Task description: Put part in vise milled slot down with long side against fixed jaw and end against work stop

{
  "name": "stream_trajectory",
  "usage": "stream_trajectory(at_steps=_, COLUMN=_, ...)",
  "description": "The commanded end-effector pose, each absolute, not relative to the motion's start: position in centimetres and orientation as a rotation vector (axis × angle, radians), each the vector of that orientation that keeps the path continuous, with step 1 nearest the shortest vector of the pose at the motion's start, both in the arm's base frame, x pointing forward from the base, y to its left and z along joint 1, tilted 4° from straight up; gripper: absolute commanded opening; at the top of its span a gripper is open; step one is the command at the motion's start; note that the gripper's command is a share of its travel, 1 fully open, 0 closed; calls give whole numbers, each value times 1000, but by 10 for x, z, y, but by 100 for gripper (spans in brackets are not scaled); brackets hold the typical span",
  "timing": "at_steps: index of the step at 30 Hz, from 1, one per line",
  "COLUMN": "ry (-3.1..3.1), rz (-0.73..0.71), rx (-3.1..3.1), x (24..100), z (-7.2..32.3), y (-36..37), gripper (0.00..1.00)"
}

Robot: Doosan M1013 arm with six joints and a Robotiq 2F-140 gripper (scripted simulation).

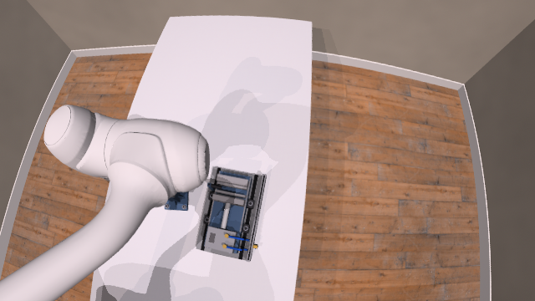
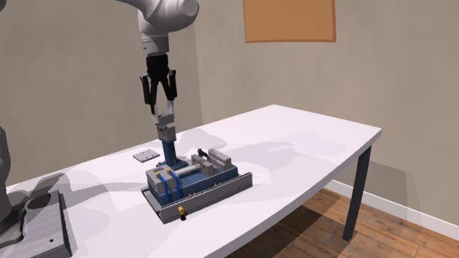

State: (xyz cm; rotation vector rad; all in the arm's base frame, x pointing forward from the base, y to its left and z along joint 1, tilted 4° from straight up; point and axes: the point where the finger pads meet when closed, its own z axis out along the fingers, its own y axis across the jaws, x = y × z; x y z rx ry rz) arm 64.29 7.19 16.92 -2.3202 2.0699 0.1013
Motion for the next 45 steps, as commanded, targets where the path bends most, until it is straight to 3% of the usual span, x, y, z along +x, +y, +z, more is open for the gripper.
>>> stream_trajectory(at_steps=1, ry=2070, rz=101, rx=-2320, x=643, z=169, y=72, gripper=0)
stream_trajectory(at_steps=45, ry=2070, rz=101, rx=-2320, x=643, z=175, y=72, gripper=0)
